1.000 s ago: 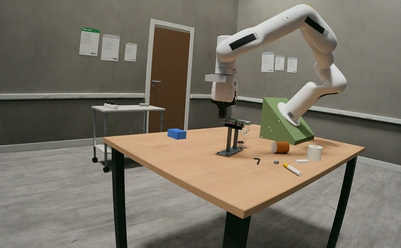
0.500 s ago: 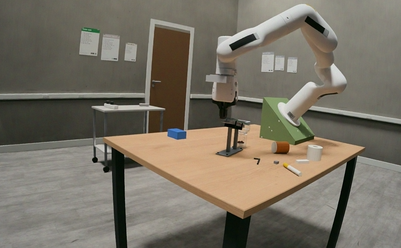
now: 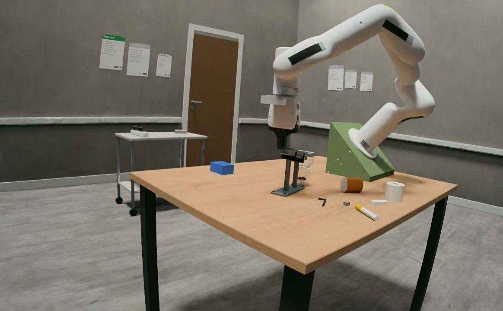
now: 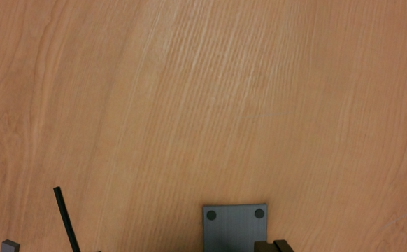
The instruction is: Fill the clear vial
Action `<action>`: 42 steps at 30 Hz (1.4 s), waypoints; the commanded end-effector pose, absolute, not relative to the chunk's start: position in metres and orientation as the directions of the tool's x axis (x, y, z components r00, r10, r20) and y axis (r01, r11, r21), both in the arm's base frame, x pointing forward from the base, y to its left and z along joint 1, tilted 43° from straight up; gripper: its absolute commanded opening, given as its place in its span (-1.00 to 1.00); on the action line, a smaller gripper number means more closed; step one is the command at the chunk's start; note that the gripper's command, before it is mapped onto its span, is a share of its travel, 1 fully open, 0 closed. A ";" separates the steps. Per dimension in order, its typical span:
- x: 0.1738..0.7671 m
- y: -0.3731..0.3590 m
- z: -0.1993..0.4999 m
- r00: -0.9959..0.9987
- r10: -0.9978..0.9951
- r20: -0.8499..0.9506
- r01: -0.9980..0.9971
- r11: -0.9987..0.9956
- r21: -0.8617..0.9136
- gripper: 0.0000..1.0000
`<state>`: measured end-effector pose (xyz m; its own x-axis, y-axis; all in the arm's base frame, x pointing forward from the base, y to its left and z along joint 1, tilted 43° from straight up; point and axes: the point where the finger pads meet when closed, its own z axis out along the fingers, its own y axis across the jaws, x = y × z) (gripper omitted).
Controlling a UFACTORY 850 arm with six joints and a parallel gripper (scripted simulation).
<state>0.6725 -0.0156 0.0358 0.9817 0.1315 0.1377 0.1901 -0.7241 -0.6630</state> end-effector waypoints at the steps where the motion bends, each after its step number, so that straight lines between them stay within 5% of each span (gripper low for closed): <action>1: 0.671 -0.016 0.036 0.982 0.131 0.139 0.191 -0.724 -0.663 -1.00; 42: 0.693 -0.017 0.043 0.982 0.131 0.139 0.191 -0.724 -0.663 -1.00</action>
<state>0.6923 -0.0160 0.0419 0.9817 0.1318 0.1372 0.1899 -0.7238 -0.6634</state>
